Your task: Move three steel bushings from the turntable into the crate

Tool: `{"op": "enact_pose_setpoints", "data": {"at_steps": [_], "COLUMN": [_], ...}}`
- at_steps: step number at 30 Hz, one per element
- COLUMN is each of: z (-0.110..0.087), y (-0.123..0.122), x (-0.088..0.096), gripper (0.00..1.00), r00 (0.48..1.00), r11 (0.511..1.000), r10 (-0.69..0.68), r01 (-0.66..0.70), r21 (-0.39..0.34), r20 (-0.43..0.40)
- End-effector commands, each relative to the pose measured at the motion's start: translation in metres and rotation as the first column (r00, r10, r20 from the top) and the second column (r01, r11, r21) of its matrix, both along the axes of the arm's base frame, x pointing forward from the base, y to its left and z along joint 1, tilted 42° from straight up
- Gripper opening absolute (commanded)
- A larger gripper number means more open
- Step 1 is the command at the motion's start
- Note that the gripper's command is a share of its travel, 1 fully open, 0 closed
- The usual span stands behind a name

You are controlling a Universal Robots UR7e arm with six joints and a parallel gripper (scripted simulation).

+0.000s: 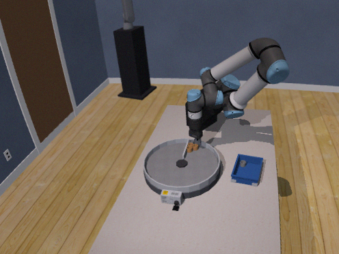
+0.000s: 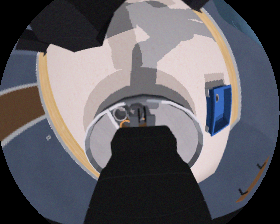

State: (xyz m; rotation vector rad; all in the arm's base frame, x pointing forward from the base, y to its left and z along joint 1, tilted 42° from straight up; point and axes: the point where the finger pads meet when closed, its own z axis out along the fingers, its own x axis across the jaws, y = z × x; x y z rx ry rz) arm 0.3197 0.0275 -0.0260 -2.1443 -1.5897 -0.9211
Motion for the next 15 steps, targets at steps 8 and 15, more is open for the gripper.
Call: {"op": "enact_pose_setpoints", "data": {"at_steps": [8,15], "z": [0.0027,0.006], "y": [-0.0024,-0.0051], "x": [-0.0009,-0.0023], "gripper": [0.0,0.0], "r00": [1.0,1.0], "r11": [1.0,1.0], "r10": [0.0,0.0], "r01": [0.0,0.0], "r21": [0.0,0.0], "r20": [0.001,0.001]}}
